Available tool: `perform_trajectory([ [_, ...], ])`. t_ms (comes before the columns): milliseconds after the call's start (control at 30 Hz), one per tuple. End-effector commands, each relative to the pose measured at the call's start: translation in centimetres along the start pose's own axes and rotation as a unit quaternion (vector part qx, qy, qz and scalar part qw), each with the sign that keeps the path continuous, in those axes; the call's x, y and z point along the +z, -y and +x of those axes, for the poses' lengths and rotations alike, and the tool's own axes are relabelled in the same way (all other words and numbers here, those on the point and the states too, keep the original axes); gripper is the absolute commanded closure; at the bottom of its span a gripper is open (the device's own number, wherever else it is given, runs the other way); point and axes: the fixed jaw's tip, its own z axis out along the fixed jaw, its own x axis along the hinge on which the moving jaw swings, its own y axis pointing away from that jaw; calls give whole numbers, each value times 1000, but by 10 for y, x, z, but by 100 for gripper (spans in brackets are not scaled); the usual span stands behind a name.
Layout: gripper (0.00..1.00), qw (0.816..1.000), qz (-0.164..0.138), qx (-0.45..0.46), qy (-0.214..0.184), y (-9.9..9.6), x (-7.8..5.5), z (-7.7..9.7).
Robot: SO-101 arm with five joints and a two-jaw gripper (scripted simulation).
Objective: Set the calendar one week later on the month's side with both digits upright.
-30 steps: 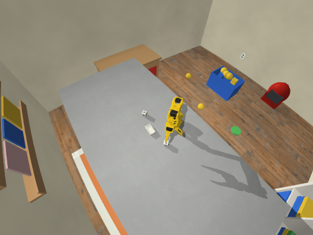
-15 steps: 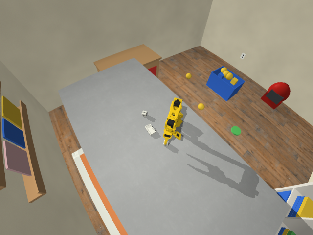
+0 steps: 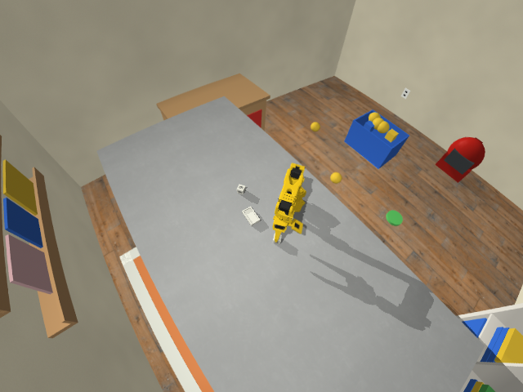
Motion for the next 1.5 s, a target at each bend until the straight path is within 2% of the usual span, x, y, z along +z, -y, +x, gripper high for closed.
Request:
perform_trajectory([
  [0, 65, 1000, 12, -1, 0, 4, -2, -1],
  [200, 65, 1000, 12, -1, 0, 4, -2, -1],
  [233, 65, 1000, -2, -3, 1, 3, 1, -4],
  [967, 65, 1000, -2, -3, 1, 3, 2, -4],
  [1467, 65, 1000, -2, -3, 1, 4, 16, -4],
])
